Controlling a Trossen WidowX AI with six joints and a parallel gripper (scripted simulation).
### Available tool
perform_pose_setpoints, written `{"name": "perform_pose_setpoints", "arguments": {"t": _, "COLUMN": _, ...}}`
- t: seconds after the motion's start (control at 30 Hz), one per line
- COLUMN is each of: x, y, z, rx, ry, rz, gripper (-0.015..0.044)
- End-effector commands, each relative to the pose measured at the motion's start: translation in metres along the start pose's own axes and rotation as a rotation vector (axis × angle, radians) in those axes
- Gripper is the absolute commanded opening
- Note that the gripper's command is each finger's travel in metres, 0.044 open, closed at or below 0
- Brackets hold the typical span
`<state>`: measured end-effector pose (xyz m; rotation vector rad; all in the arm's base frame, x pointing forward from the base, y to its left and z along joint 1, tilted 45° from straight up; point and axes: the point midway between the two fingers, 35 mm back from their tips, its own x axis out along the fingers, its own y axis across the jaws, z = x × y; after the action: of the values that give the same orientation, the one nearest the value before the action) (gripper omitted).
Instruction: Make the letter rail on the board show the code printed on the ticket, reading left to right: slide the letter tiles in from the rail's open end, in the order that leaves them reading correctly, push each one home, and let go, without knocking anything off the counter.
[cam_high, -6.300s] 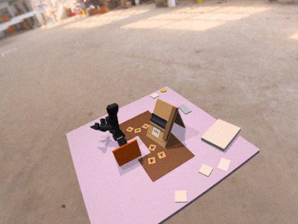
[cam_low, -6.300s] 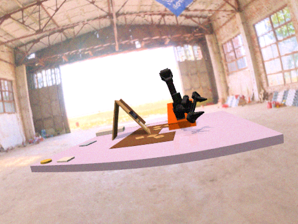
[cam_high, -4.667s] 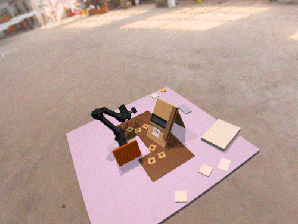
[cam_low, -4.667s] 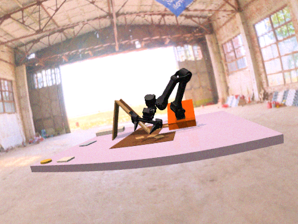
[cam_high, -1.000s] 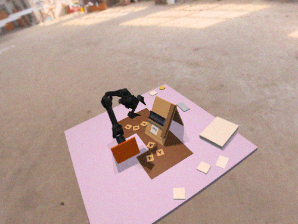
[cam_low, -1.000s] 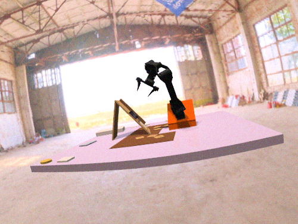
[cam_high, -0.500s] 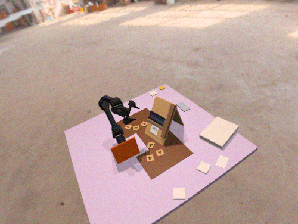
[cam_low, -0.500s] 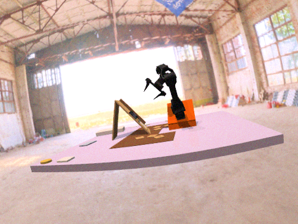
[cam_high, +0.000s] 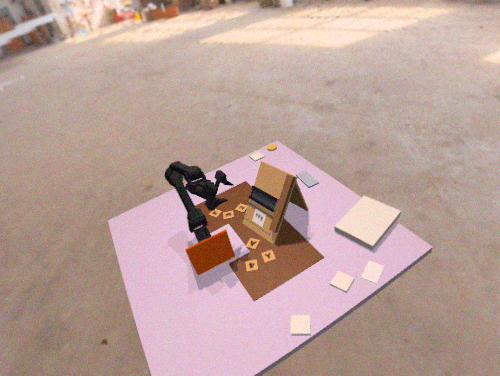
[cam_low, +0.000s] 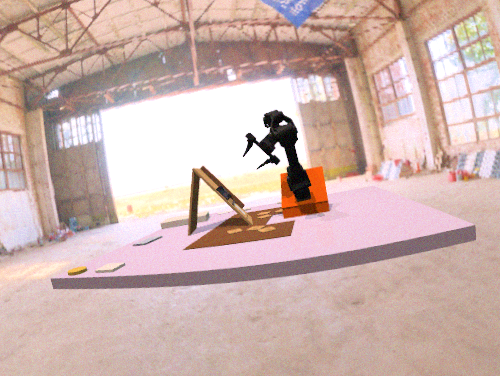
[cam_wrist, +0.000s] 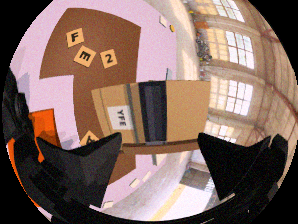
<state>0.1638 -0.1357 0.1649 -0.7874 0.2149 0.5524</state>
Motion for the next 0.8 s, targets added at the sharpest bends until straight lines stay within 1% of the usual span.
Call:
{"name": "perform_pose_setpoints", "arguments": {"t": 0.0, "x": 0.018, "y": 0.007, "z": 0.011, "rx": 0.153, "ry": -0.024, "rz": 0.096, "gripper": 0.034}}
{"name": "perform_pose_setpoints", "arguments": {"t": 0.2, "x": 0.054, "y": 0.024, "z": 0.035, "rx": 0.528, "ry": -0.003, "rz": 0.311, "gripper": 0.034}}
{"name": "perform_pose_setpoints", "arguments": {"t": 0.43, "x": 0.088, "y": 0.051, "z": 0.065, "rx": 0.932, "ry": 0.144, "rz": 0.524, "gripper": 0.034}}
{"name": "perform_pose_setpoints", "arguments": {"t": 0.53, "x": 0.1, "y": 0.064, "z": 0.079, "rx": 1.093, "ry": 0.241, "rz": 0.591, "gripper": 0.034}}
{"name": "perform_pose_setpoints", "arguments": {"t": 0.77, "x": 0.116, "y": 0.087, "z": 0.101, "rx": 1.298, "ry": 0.409, "rz": 0.663, "gripper": 0.034}}
